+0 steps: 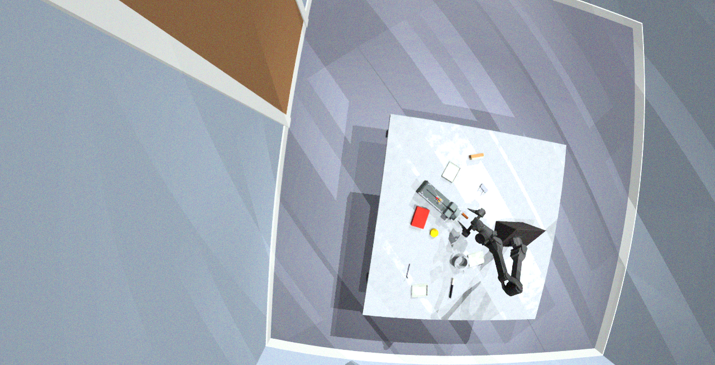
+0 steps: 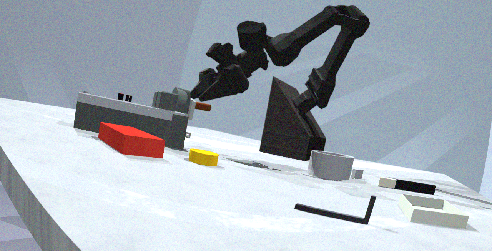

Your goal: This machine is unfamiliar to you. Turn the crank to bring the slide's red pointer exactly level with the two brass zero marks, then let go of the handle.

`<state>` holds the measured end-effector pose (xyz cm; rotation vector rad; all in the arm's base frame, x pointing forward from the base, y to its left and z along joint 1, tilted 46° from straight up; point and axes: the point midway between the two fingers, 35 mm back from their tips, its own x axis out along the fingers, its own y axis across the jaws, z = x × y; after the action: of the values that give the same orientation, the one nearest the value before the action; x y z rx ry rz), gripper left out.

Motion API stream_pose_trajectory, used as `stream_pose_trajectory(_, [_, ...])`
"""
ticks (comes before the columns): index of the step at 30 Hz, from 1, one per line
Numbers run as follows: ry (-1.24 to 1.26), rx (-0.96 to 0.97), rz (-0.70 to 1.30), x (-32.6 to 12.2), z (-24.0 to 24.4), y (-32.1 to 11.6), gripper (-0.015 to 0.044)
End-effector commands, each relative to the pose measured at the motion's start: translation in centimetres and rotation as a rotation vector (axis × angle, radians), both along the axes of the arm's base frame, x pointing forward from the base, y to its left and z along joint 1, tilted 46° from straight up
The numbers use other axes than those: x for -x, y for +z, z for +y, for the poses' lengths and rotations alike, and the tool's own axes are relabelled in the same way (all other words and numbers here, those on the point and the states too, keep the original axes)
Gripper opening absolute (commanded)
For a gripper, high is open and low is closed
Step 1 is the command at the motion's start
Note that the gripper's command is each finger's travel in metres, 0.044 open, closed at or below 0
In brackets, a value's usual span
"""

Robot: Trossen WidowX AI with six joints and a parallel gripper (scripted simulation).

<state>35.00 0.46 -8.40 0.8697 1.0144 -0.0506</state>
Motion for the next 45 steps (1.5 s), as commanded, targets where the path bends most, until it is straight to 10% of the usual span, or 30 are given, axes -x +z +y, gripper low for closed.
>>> stream_pose_trajectory(1, [-0.005,-0.003,0.018,0.5,0.4,-0.8,0.0440])
stream_pose_trajectory(20, [-0.006,-0.006,0.017,1.1,2.4,-2.6,0.0440])
stream_pose_trajectory(37, [-0.006,-0.006,0.017,1.1,2.4,-2.6,0.0000])
stream_pose_trajectory(45, [-0.006,-0.006,0.017,1.0,2.4,-2.6,0.0000])
